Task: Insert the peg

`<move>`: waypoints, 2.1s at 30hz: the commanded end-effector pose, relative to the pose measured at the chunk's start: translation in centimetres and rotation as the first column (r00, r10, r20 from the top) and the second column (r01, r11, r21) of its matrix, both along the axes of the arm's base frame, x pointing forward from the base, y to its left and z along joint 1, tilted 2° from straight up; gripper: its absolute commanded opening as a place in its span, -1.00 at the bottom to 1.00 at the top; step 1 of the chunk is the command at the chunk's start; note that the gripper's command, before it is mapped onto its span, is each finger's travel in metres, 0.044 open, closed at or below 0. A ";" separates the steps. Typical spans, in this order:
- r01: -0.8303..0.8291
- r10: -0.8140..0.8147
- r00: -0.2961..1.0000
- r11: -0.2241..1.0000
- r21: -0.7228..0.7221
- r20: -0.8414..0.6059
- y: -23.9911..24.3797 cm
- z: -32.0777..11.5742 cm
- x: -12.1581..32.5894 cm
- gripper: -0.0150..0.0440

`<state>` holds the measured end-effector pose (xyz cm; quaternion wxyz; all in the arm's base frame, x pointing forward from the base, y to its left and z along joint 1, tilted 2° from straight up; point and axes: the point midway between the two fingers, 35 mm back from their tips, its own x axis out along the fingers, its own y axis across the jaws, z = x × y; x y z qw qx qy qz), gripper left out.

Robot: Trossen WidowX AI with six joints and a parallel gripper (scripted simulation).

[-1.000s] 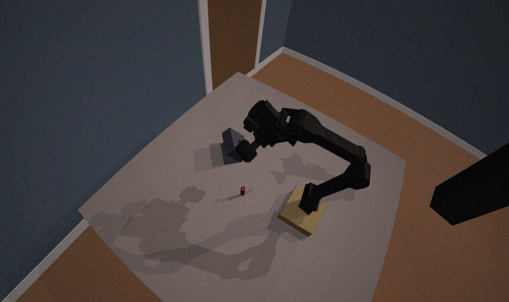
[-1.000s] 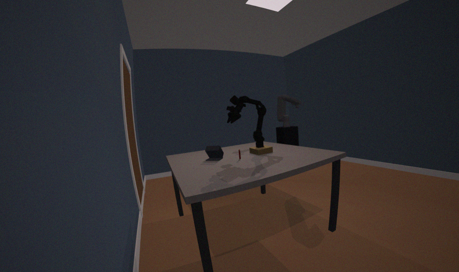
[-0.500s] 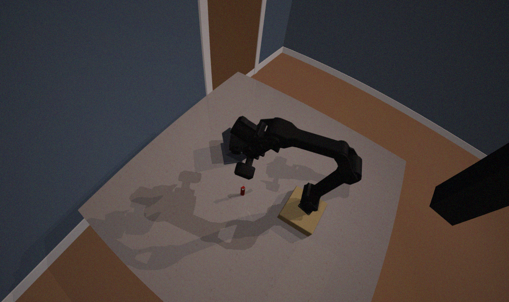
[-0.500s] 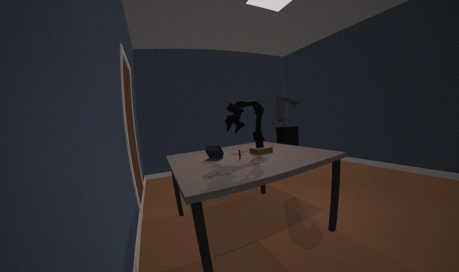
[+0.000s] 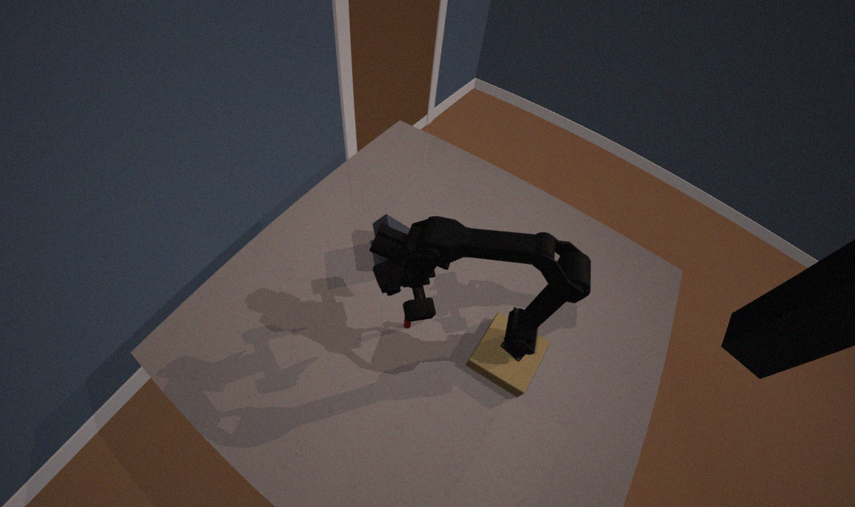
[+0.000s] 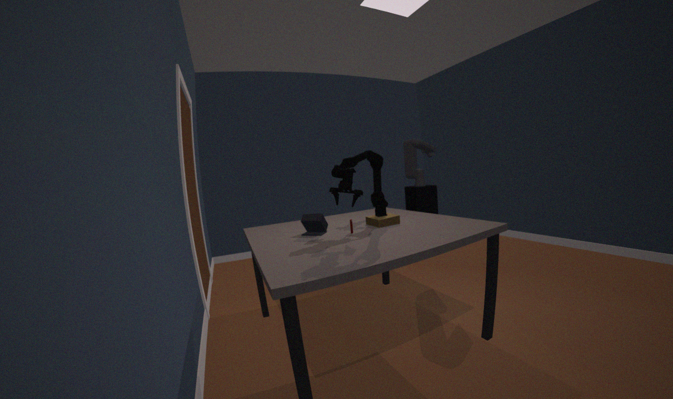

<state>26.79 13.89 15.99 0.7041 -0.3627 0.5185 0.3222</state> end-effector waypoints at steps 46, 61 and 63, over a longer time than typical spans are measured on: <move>-0.375 0.358 0.913 0.925 -0.056 -0.194 1.6 -10.3 -1.3 1.00; -0.375 0.358 0.913 0.925 -0.056 -0.194 1.5 -12.3 -1.4 1.00; -0.375 0.358 0.913 0.925 -0.056 -0.194 1.5 -12.3 -1.4 1.00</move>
